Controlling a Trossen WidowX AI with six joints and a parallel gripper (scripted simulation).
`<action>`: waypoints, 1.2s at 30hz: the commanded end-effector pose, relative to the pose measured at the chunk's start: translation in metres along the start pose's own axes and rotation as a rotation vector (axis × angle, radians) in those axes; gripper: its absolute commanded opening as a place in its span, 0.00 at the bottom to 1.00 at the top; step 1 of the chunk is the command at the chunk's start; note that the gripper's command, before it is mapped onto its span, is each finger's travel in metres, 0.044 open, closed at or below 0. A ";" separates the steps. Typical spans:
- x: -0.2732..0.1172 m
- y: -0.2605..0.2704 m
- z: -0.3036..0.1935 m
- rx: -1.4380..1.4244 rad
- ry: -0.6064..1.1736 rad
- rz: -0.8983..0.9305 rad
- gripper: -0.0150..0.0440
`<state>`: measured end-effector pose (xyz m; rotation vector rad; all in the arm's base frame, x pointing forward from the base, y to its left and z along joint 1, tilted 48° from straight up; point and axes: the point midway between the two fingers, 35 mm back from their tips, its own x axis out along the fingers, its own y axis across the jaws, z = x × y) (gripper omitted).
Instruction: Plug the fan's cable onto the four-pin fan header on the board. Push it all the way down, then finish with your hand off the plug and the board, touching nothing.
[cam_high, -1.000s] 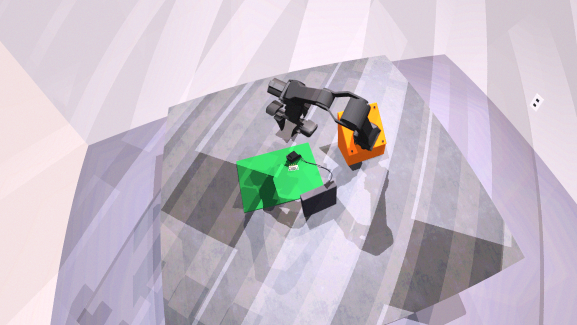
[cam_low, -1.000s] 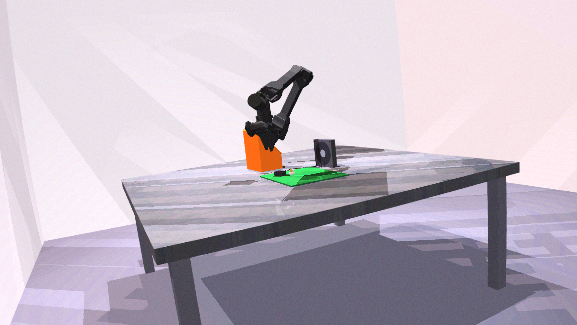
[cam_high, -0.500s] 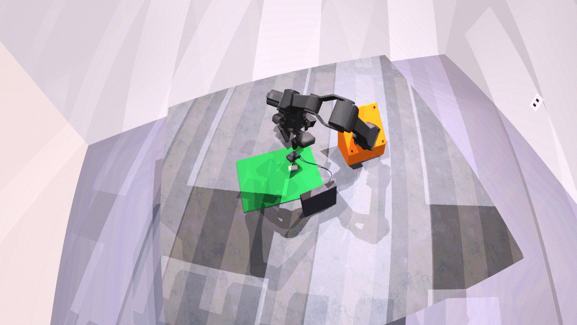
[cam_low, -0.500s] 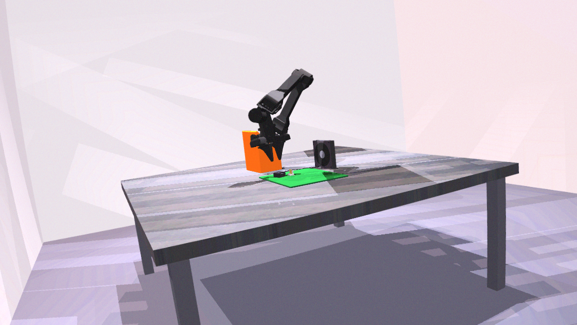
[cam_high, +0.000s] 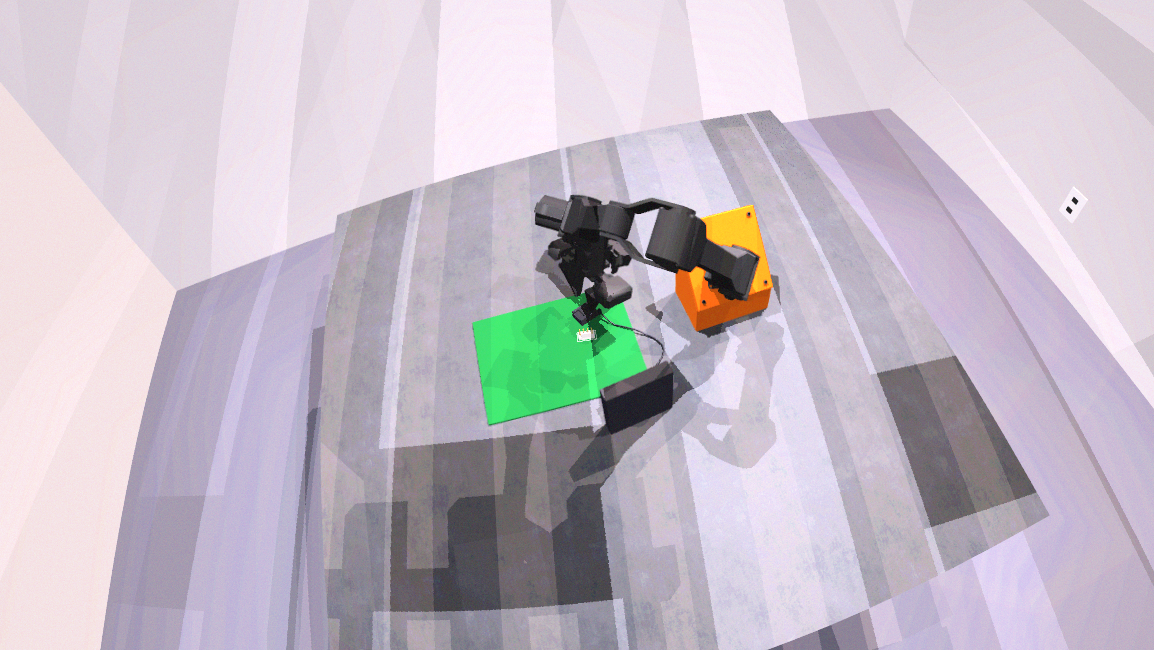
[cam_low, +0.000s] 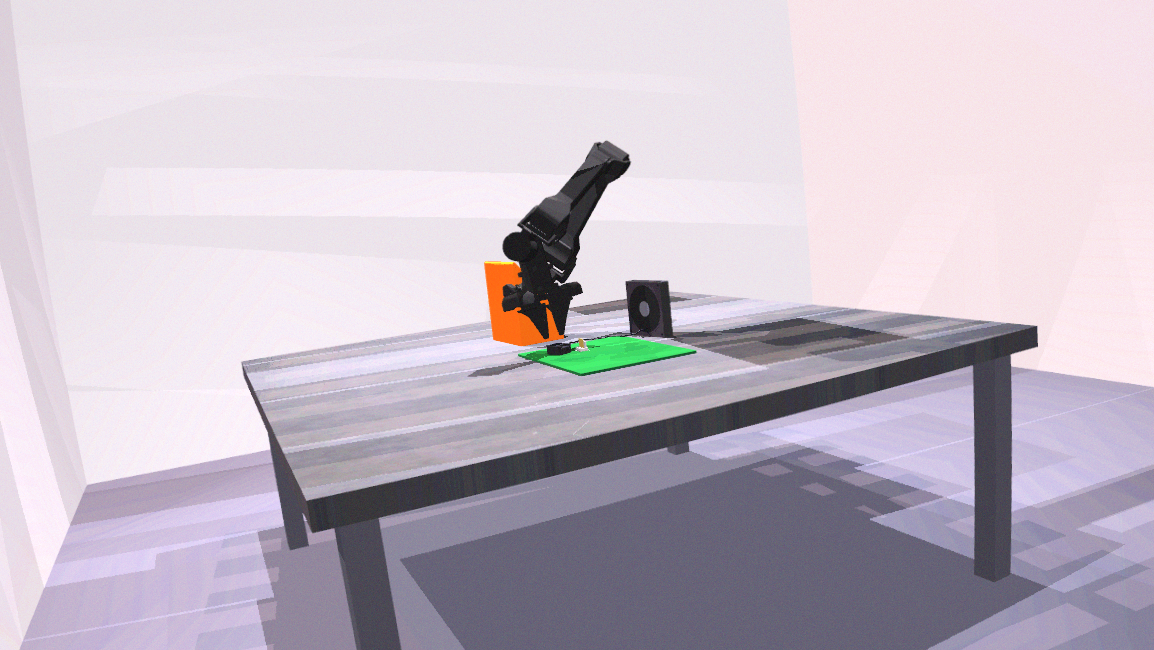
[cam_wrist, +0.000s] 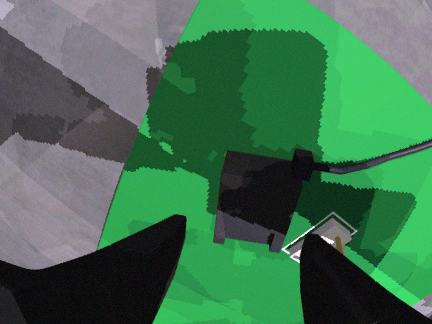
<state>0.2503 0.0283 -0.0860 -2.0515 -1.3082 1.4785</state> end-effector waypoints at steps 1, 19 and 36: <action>0.008 -0.002 0.003 0.011 0.000 -0.008 0.61; 0.030 -0.004 0.009 0.011 0.001 -0.011 0.61; 0.024 -0.001 0.007 0.003 -0.002 -0.005 0.25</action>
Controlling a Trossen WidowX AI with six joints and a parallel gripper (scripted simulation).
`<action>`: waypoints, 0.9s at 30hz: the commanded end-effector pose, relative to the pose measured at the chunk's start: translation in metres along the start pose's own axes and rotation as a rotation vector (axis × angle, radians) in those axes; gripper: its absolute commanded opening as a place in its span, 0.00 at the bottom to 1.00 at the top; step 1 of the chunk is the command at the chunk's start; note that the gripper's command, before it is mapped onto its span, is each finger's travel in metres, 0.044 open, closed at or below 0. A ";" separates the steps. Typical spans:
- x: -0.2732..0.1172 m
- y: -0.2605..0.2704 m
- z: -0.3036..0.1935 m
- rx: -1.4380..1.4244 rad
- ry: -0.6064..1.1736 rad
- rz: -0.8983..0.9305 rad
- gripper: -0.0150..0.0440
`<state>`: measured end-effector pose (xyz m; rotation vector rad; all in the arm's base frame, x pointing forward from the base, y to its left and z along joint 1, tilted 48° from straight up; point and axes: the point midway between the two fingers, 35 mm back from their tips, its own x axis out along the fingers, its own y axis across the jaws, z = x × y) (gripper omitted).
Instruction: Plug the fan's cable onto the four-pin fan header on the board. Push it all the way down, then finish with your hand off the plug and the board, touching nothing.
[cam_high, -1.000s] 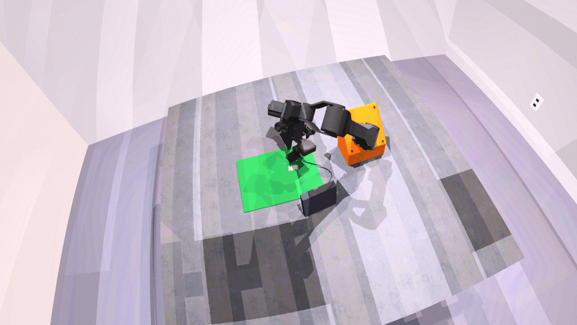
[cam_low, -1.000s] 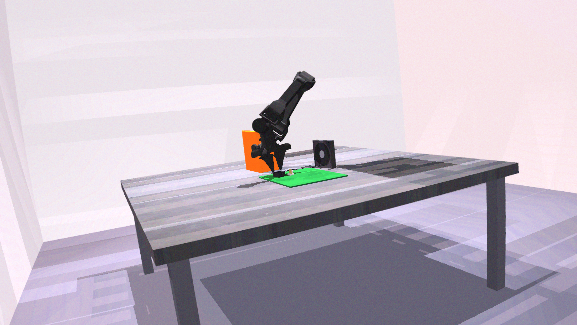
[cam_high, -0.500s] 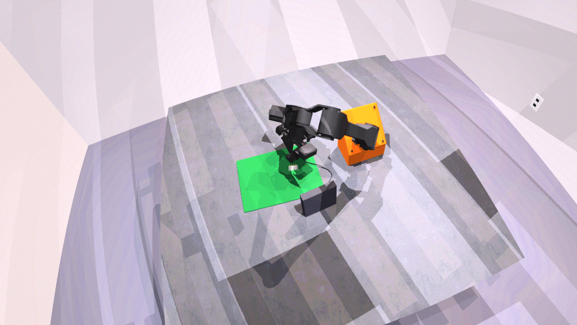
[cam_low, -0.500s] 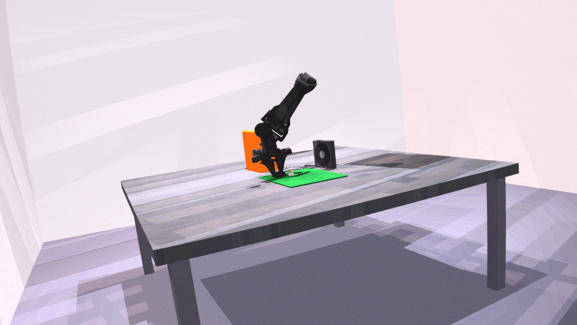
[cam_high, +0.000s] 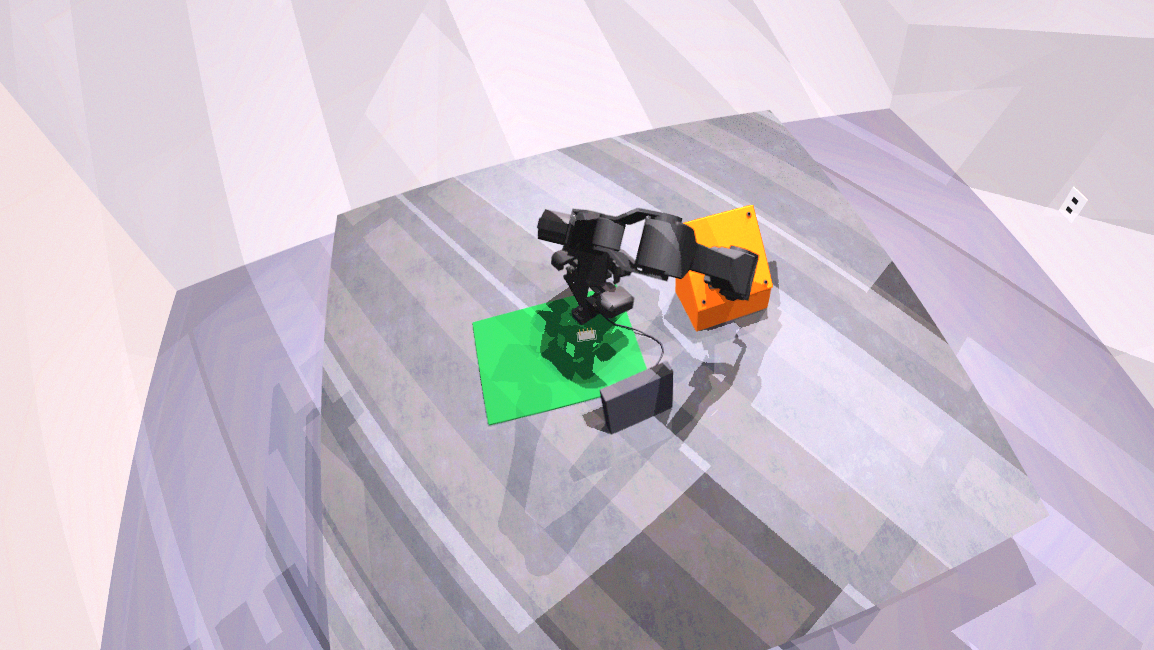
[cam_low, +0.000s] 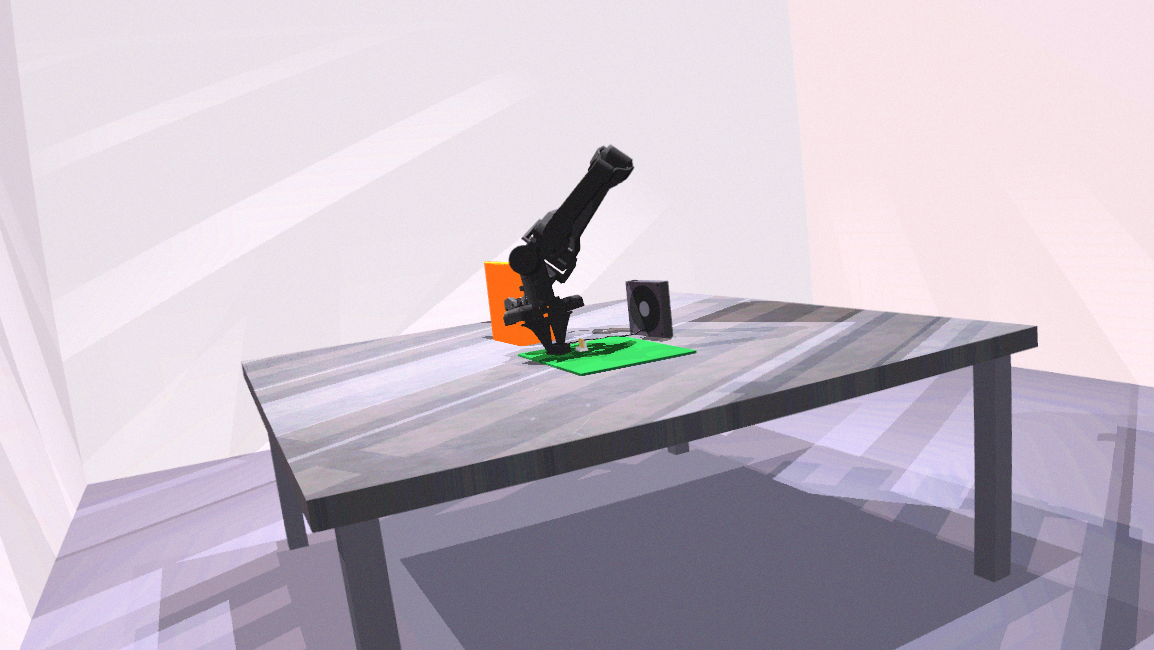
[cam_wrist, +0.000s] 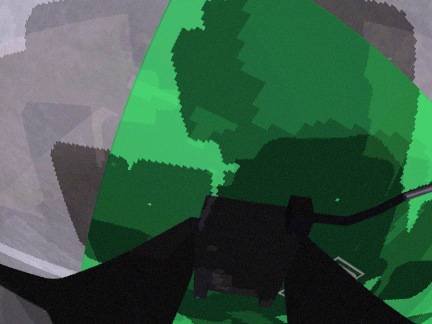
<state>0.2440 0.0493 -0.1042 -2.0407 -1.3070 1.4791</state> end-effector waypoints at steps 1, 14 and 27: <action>-0.006 0.001 -0.002 -0.004 -0.001 0.003 0.25; -0.044 0.002 -0.011 0.002 -0.001 0.003 0.25; -0.068 0.001 -0.020 -0.029 -0.005 -0.002 0.25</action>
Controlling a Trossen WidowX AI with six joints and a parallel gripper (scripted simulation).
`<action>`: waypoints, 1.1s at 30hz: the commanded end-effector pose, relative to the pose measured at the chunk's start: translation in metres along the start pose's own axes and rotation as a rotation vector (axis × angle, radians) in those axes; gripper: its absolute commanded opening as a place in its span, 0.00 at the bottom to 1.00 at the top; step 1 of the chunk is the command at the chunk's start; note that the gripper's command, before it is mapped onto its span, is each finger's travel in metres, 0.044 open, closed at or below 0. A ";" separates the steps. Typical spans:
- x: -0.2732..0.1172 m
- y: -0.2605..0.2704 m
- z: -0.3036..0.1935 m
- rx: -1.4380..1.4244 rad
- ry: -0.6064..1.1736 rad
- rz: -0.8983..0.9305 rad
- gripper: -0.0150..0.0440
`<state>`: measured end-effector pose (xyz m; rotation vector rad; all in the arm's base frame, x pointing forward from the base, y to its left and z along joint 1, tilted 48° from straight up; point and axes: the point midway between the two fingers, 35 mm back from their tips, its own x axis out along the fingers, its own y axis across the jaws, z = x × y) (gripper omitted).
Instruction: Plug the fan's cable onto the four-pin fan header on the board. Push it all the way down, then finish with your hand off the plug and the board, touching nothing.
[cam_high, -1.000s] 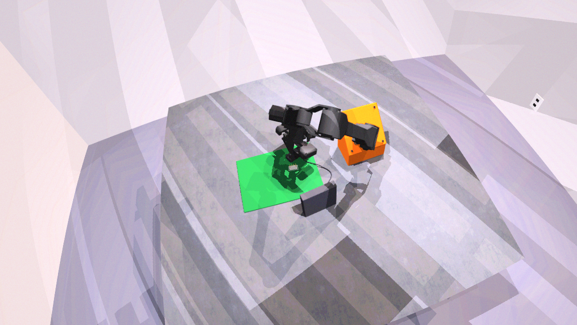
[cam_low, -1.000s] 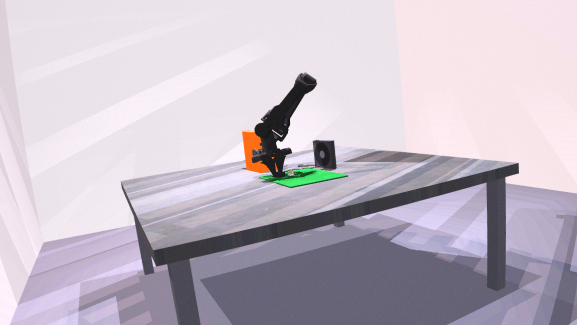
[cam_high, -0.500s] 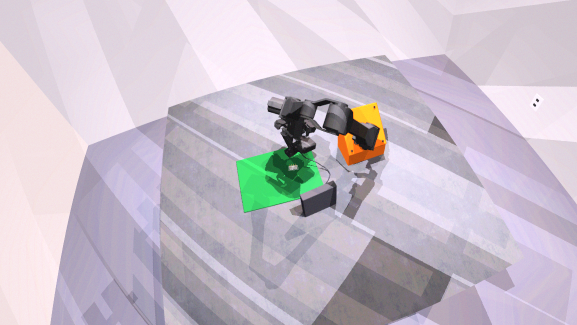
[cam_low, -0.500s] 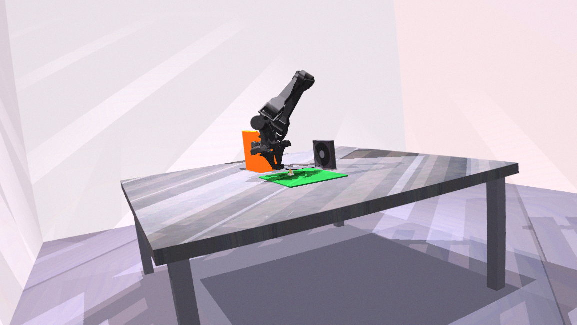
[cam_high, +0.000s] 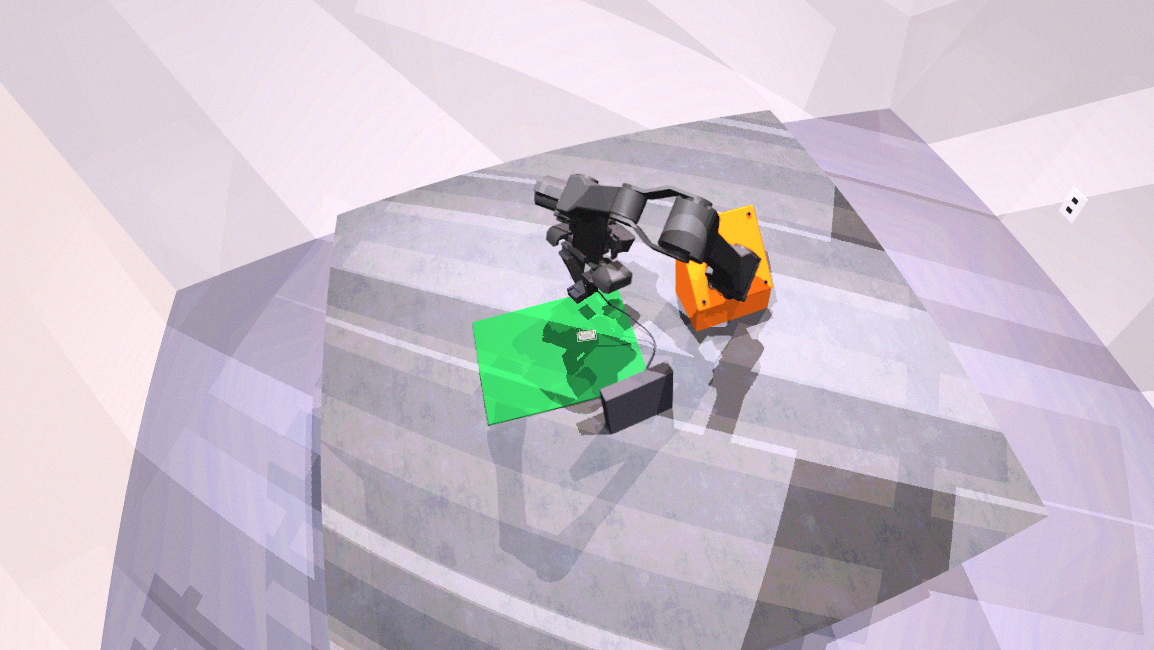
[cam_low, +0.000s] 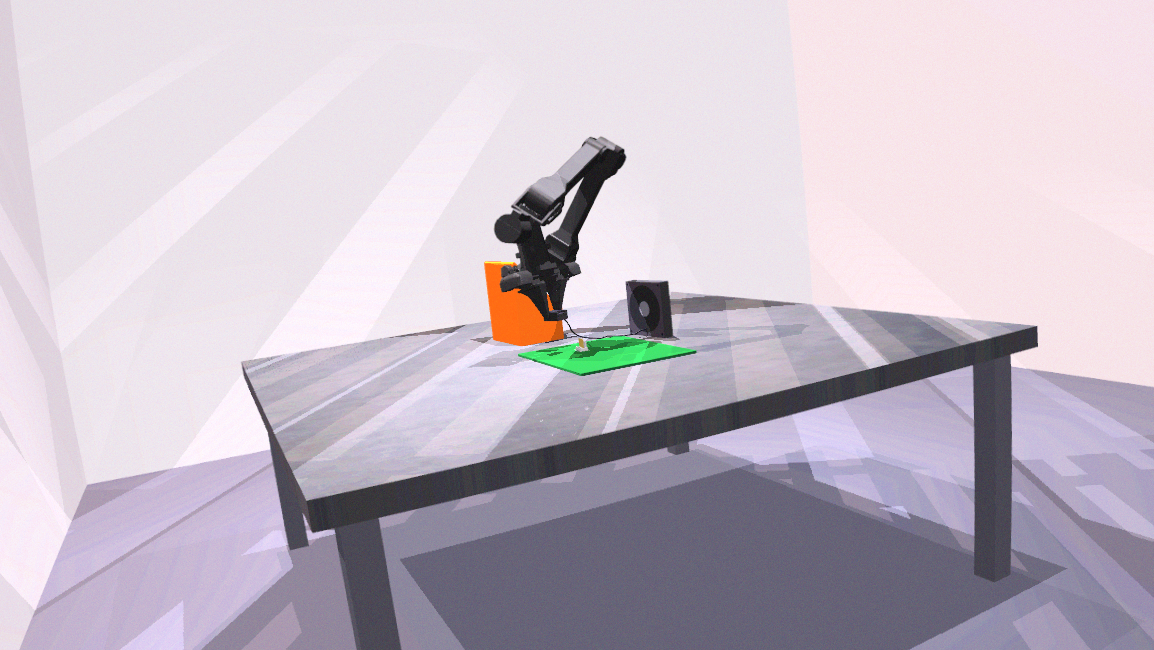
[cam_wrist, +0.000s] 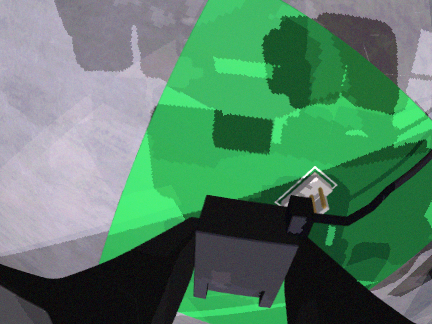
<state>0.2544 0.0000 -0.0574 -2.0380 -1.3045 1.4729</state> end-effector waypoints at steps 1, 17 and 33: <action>-0.001 0.002 -0.007 -0.054 -0.014 0.001 0.25; 0.003 0.008 -0.054 -0.401 -0.071 -0.017 0.25; 0.012 0.004 -0.102 -0.750 -0.120 -0.052 0.25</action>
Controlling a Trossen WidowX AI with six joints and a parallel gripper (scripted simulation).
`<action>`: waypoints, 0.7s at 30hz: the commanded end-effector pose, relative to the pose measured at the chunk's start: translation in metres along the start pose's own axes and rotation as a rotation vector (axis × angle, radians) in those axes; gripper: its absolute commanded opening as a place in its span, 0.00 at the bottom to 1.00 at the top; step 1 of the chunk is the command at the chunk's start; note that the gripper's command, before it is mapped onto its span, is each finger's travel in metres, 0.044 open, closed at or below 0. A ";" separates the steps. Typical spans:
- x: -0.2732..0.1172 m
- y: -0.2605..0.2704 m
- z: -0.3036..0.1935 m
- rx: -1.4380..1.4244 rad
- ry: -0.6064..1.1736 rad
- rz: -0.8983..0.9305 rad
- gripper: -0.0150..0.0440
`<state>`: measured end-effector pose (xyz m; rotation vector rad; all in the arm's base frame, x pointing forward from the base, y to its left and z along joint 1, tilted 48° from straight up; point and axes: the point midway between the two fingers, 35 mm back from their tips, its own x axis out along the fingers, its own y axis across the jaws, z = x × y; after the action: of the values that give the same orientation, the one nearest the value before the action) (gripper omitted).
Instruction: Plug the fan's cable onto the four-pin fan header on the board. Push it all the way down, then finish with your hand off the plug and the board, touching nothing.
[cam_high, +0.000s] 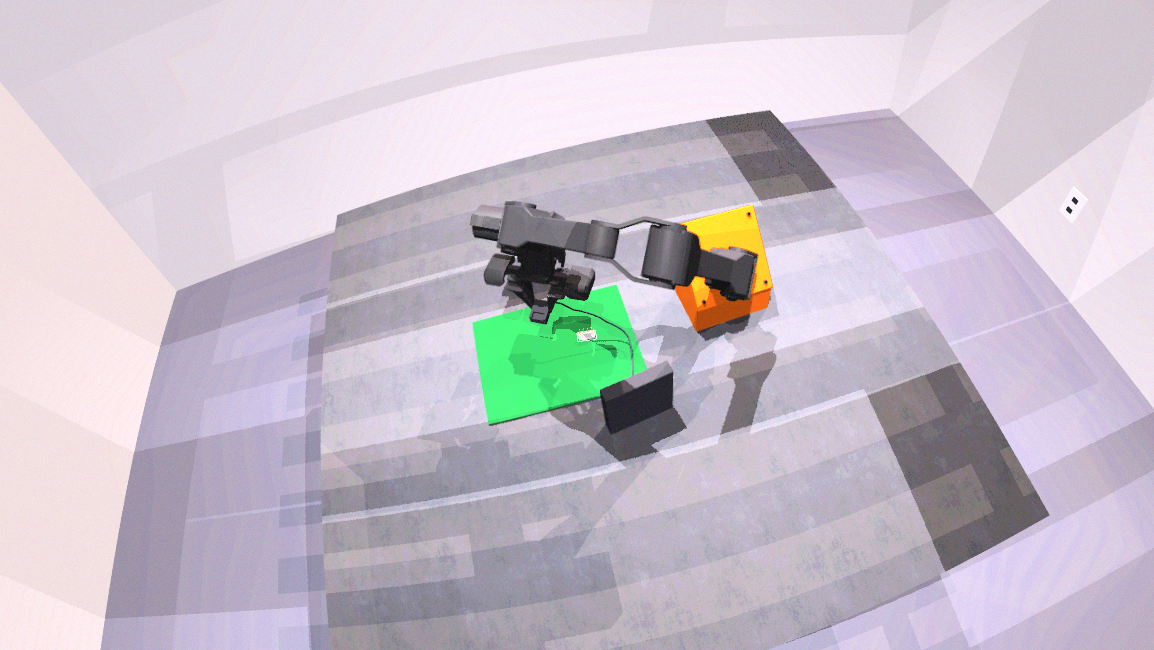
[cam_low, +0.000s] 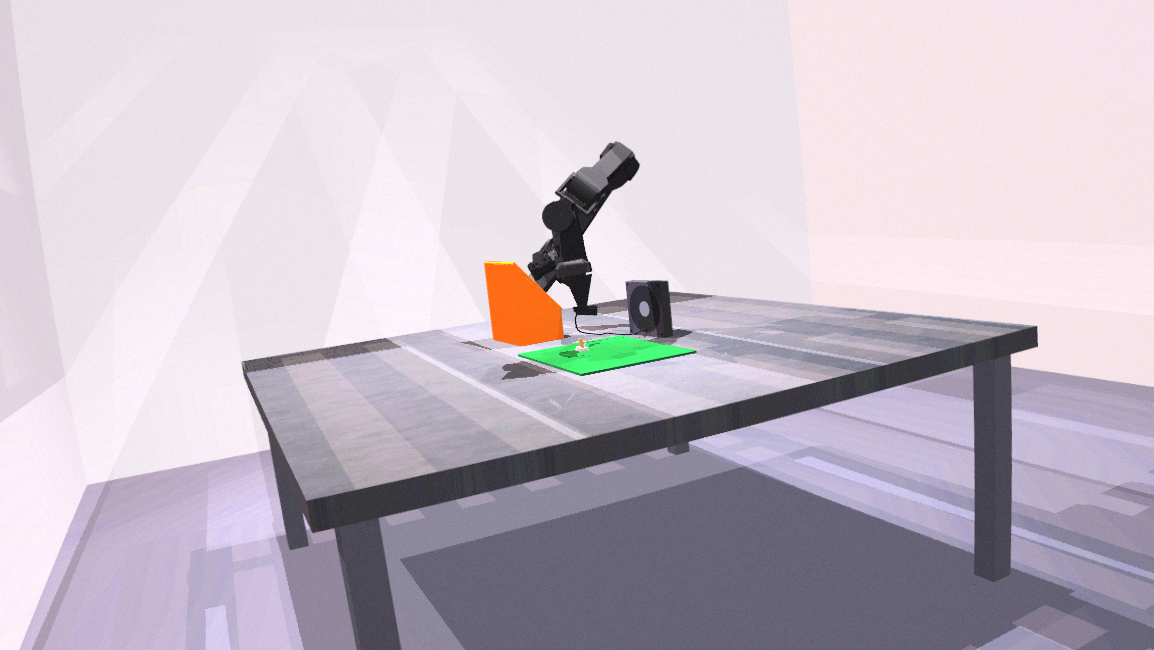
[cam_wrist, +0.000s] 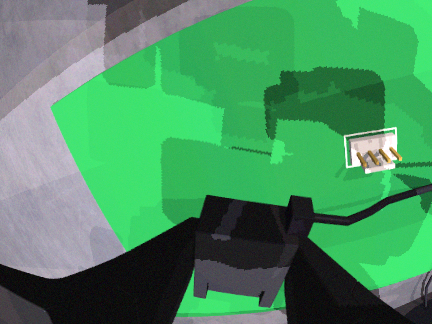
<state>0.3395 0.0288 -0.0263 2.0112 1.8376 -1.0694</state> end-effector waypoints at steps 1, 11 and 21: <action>0.002 0.006 -0.010 -0.085 -0.015 -0.011 0.25; 0.006 0.018 -0.039 -0.304 -0.035 -0.036 0.25; 0.013 0.026 -0.070 -0.524 -0.049 -0.065 0.25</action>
<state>0.3842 0.0696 0.0041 1.6671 1.9111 -0.6150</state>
